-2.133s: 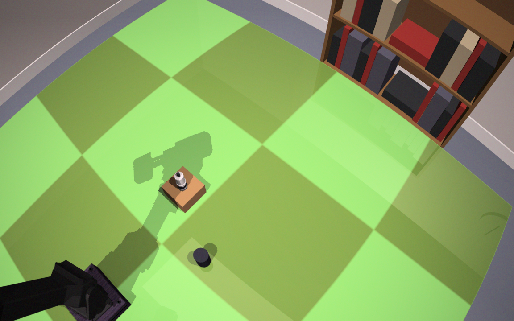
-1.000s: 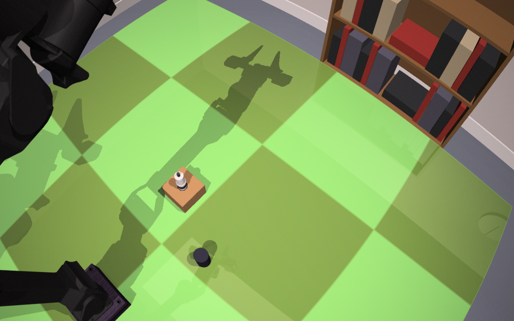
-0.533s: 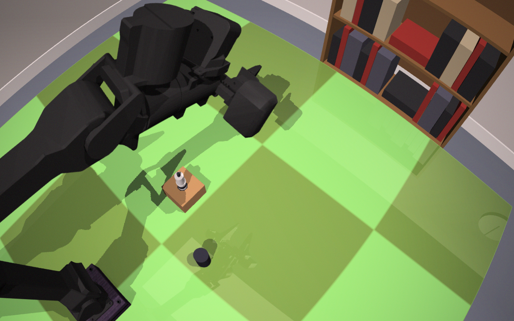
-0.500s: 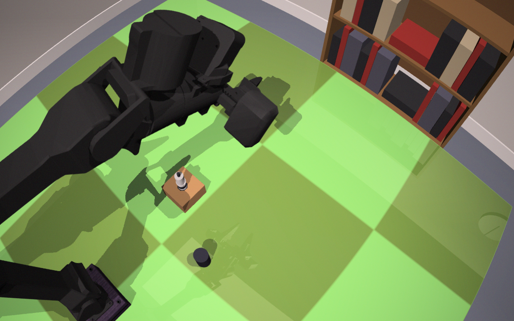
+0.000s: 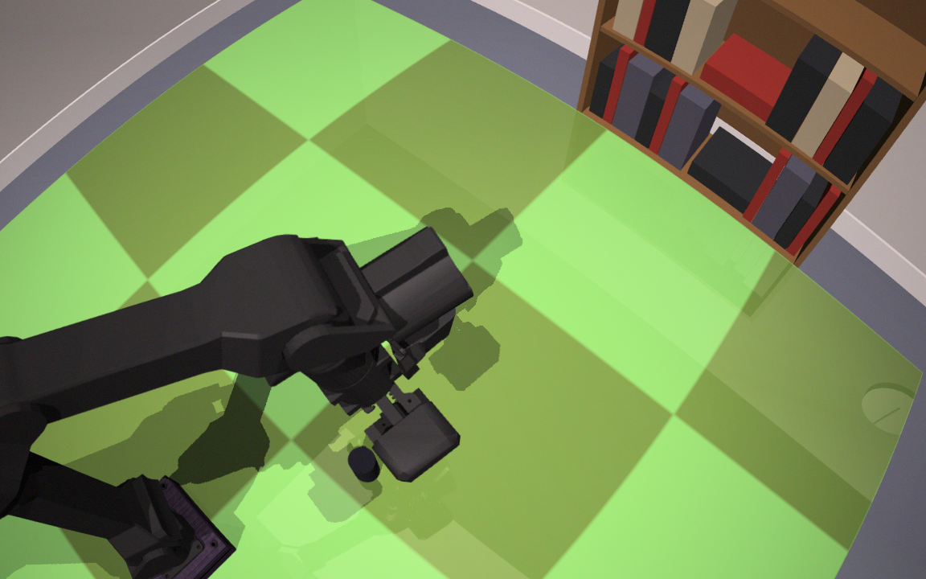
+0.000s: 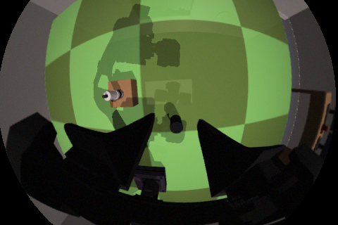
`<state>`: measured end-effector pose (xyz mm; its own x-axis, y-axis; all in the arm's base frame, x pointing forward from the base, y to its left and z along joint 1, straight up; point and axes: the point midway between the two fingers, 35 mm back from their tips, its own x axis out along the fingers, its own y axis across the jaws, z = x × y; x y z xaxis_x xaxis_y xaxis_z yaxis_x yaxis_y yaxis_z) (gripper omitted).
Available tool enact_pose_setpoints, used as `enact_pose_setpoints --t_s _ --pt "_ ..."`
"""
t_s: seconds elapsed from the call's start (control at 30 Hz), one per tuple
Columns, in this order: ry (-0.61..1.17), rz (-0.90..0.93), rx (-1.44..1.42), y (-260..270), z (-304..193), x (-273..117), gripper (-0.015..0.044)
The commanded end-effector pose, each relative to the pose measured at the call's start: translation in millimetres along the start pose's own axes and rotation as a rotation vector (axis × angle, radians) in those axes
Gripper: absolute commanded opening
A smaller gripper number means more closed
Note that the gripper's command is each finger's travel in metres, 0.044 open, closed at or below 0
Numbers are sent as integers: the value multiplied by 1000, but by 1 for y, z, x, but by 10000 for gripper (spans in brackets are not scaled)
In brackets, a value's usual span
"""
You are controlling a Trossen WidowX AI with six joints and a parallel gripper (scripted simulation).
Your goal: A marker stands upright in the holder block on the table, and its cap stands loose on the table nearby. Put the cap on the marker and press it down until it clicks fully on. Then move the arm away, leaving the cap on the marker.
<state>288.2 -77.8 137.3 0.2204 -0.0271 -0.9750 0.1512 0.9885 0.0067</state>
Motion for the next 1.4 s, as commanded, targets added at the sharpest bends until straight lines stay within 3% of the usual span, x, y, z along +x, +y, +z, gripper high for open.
enact_pose_setpoints --t_s 0.0,0.23,0.4,1.37 --pt "189 -9 -13 -10 -40 13 254" --pt "199 -10 -13 -15 -48 13 254" --pt "199 -10 -13 -15 -55 45 254" --pt "199 -9 -13 -14 -64 91 254"
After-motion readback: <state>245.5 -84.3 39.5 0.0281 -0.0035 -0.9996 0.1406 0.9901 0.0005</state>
